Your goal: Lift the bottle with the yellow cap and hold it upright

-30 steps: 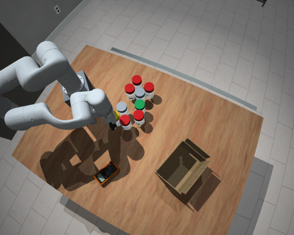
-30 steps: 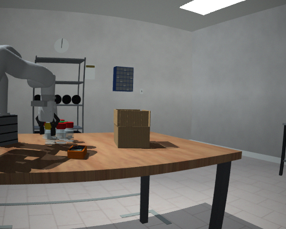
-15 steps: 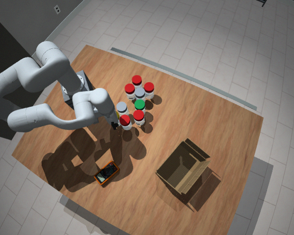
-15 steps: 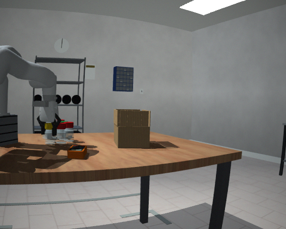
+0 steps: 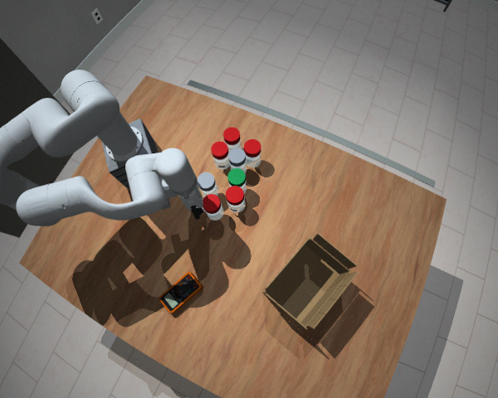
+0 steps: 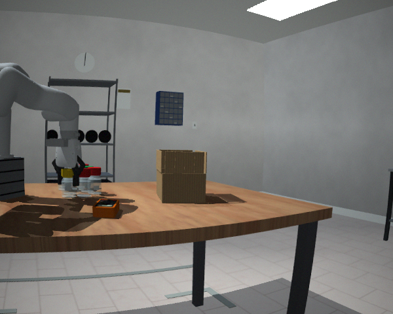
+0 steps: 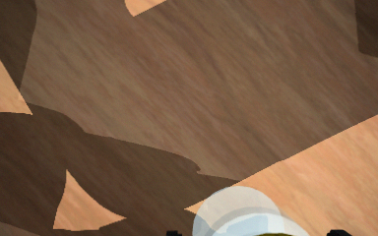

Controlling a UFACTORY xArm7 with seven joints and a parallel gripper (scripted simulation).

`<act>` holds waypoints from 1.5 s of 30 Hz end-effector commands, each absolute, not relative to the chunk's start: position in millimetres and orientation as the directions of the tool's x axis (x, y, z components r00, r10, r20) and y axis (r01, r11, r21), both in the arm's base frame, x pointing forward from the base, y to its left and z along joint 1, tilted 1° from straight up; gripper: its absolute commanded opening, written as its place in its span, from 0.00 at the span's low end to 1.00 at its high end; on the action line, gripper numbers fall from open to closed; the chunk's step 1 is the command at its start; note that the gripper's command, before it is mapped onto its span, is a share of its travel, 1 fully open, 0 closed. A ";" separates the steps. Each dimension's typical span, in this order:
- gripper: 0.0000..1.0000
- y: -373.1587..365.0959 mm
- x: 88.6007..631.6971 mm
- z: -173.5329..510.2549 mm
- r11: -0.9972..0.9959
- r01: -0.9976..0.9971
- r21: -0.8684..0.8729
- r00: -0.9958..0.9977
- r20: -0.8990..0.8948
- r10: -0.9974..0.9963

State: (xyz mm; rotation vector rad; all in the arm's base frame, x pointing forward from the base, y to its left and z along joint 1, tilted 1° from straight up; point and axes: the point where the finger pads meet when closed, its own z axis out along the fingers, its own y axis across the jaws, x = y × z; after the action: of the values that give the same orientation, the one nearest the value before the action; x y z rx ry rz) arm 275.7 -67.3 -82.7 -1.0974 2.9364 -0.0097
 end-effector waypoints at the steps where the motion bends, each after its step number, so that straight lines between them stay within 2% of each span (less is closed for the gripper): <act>1: 0.79 -66.8 277.0 -82.1 0.754 -0.656 -0.010 -0.754 -0.005 -0.656; 13: 0.79 -66.7 276.6 -57.0 0.755 -0.656 -0.010 -0.755 -0.005 -0.656; 37: 0.79 -66.7 276.6 -49.0 0.755 -0.656 -0.010 -0.755 -0.005 -0.656; 38: 0.00 -66.7 276.7 -49.6 0.755 -0.656 -0.010 -0.755 -0.005 -0.656; 45: 0.00 -66.7 276.7 -49.6 0.755 -0.656 -0.010 -0.755 -0.005 -0.656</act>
State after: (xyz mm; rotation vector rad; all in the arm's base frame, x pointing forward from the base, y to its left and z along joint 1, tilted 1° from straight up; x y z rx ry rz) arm 276.4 -66.4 -49.8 -1.0976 2.9354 -0.0100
